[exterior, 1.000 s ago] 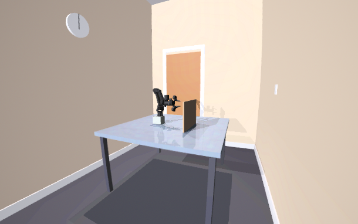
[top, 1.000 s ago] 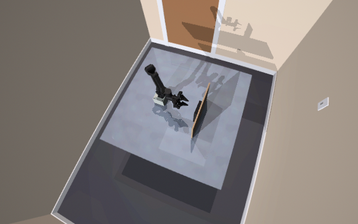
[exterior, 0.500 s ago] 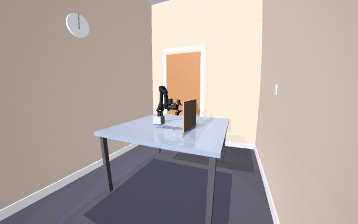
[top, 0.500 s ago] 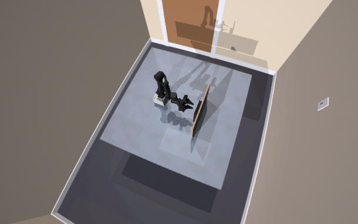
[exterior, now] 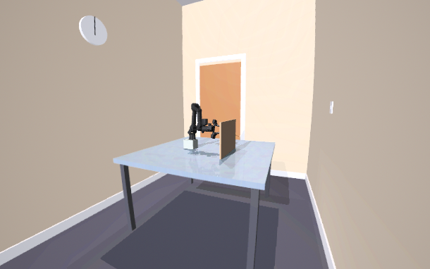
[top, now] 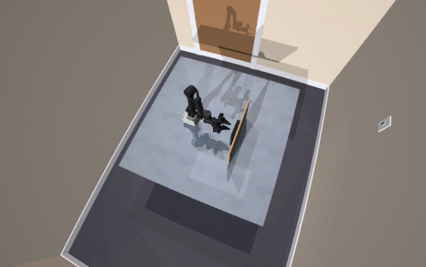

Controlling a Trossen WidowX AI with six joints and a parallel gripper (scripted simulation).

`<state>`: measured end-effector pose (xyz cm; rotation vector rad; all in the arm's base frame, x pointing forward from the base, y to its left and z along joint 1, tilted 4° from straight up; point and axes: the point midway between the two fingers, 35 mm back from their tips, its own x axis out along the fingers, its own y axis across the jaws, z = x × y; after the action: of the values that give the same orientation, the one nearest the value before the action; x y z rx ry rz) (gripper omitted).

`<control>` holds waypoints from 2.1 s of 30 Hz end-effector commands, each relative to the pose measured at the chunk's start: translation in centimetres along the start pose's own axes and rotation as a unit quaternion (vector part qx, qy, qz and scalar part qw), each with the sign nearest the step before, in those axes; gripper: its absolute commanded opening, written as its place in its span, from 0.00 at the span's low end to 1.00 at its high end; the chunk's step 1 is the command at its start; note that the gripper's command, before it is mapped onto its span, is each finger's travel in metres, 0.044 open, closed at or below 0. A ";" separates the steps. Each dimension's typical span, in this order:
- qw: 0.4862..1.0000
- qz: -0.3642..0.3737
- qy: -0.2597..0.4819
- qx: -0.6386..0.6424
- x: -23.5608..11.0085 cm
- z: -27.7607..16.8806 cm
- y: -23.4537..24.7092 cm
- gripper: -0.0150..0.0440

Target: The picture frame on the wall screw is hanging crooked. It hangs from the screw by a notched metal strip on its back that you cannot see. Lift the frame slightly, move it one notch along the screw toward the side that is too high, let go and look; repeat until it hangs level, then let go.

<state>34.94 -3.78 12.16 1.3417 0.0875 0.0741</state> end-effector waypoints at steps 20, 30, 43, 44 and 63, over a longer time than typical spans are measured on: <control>1.000 0.001 -0.002 0.001 3.5 0.1 0.1 0.69; 1.000 0.001 -0.003 0.001 3.9 0.1 0.1 0.69; 1.000 0.001 -0.003 0.001 3.9 0.1 0.1 0.69; 1.000 0.001 -0.003 0.001 3.9 0.1 0.1 0.69; 1.000 0.001 -0.003 0.001 3.9 0.1 0.1 0.52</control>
<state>38.81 -3.40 12.19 1.3411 0.0836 0.0770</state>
